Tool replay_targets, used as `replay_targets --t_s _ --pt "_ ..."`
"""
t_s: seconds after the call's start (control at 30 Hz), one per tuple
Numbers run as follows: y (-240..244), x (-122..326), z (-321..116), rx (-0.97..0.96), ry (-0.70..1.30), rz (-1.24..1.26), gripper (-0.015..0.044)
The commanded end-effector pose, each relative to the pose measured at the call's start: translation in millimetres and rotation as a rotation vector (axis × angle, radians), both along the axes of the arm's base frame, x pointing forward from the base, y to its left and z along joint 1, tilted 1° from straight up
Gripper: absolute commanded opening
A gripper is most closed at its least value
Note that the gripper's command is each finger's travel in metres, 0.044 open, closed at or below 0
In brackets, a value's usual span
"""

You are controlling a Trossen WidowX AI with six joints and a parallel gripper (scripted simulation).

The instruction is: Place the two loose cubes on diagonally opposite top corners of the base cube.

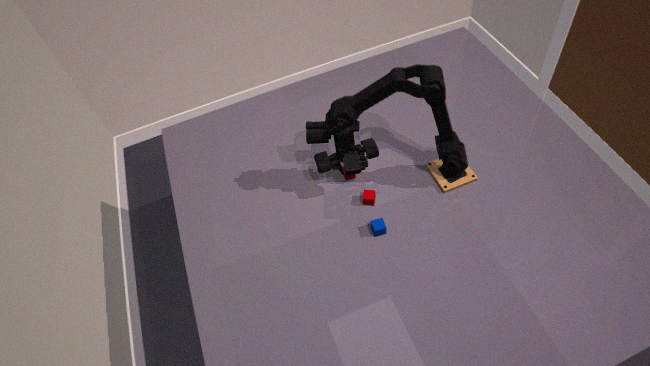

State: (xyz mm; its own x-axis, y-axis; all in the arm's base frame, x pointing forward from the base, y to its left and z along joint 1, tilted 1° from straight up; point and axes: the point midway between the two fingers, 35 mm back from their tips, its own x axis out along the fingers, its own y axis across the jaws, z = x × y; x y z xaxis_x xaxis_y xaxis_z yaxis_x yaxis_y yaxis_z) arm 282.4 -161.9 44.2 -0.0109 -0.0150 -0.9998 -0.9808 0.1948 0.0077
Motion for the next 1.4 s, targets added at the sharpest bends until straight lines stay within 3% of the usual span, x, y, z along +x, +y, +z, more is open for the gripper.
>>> replay_targets --t_s 0.0,0.97,1.37 --pt "-1.2 3.7 11.8 -0.001 -0.012 -0.001 0.0105" --pt "1.6 1.0 102.8 -0.001 -0.012 -0.001 0.0105" --pt "21.8 11.1 101.7 0.011 -0.024 -0.048 0.0105"
